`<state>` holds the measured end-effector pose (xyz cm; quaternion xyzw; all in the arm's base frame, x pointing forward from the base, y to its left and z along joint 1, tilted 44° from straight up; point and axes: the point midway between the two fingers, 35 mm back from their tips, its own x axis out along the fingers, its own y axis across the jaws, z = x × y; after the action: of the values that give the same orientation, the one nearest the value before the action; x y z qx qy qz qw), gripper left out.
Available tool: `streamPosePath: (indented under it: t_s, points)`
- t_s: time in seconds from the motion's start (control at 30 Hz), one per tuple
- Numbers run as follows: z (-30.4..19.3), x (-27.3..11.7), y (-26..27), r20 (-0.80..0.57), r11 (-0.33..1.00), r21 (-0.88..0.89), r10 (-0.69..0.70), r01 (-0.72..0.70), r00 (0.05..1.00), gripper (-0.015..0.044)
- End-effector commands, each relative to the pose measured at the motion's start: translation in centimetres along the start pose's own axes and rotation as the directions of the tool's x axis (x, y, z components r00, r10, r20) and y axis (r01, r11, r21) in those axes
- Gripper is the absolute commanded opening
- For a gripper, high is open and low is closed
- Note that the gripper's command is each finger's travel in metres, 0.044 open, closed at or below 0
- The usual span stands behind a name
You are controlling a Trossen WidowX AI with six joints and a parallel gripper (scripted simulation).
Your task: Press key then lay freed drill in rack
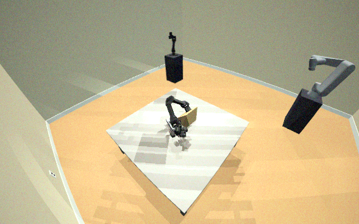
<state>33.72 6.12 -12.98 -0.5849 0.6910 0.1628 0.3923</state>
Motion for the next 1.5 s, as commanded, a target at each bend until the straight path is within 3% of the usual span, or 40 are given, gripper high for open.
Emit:
streamPosePath:
  t_s: [0.0, 0.6, 1.47]
  points:
    - [0.0, -0.3, -0.1, 0.004, 1.000, 0.006, 0.000, 0.000, 1.000, 0.0000]
    - [0.0, -1.0, -0.2, 0.004, 1.000, 0.006, 0.000, 0.000, 1.000, 0.0000]
    - [1.1, -1.5, 4.0, 0.006, 1.000, 0.005, 0.002, -0.002, 1.000, 0.0000]
